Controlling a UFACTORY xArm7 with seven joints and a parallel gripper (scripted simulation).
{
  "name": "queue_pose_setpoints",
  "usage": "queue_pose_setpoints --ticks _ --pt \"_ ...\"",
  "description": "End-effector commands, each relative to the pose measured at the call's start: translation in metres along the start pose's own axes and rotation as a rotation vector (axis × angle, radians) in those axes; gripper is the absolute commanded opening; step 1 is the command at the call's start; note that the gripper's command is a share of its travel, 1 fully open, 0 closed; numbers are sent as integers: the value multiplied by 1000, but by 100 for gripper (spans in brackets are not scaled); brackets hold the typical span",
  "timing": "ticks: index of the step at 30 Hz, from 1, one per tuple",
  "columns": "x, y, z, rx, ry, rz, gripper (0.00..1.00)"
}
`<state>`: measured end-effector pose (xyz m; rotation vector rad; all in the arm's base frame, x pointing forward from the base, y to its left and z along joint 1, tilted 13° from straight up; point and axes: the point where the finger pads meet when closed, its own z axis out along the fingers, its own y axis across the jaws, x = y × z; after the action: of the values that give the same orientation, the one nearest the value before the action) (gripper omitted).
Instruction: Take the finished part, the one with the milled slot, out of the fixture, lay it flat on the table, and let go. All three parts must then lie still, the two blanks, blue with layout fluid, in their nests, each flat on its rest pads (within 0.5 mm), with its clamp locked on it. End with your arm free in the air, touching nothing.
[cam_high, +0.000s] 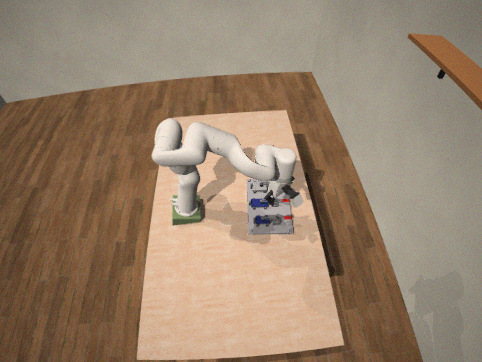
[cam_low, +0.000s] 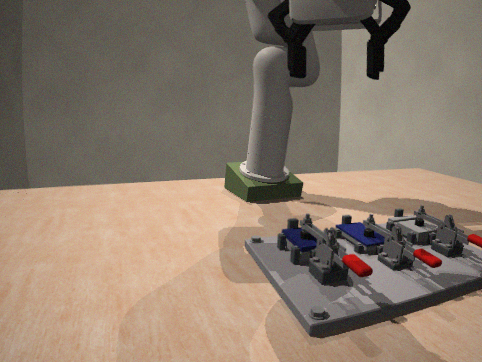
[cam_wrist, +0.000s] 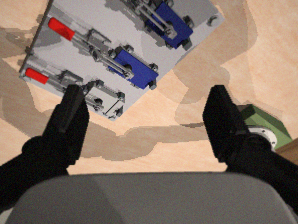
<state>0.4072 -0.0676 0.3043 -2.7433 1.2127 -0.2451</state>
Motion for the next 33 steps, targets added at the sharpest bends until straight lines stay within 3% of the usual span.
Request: queue_pose_setpoints --ticks 1,2,3,6,17,19,20,26,27,33 --pt "-22 -21 6 3 4 -106 100" --pt "-22 -21 6 3 4 -106 100" --pt "-46 -37 13 2 4 -211 100" --pt "-64 -48 18 1 5 -288 100" --pt "-170 -85 43 -2 19 -715 100" --pt "-170 -85 43 -2 19 -715 100" --pt "-197 -89 49 -3 24 -823 100" --pt "-213 -90 52 -4 28 -886 100" --pt "-213 -90 52 -4 28 -886 0" --pt "-213 -90 52 -4 28 -886 0"
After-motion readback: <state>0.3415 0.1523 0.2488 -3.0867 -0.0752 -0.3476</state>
